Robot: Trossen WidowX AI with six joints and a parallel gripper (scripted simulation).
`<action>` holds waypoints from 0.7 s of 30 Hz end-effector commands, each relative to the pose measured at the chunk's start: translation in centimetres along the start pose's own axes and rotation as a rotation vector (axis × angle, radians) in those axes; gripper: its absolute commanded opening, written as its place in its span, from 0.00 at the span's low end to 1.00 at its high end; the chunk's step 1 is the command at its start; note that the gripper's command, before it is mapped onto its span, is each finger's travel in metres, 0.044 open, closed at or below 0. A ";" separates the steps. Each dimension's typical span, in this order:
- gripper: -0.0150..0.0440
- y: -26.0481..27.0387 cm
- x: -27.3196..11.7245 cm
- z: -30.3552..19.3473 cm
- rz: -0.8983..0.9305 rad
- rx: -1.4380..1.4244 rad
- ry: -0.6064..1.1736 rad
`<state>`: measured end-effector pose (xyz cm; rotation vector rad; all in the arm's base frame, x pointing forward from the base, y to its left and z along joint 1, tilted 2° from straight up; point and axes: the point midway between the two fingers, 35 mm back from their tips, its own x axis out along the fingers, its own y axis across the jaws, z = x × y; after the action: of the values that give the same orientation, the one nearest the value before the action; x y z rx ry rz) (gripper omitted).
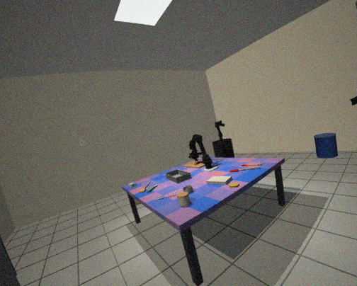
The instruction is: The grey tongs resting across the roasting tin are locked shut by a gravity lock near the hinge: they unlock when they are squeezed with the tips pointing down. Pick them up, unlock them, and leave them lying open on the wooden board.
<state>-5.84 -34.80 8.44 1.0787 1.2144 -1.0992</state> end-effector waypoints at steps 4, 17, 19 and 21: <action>0.44 0.0 0.0 0.0 0.000 0.000 0.000; 1.00 0.0 0.0 0.0 0.000 0.000 0.000; 1.00 0.0 0.0 0.0 0.000 0.000 0.000; 1.00 0.4 -0.4 0.2 0.000 0.000 -0.001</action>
<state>-5.80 -34.79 8.45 1.0787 1.2146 -1.0977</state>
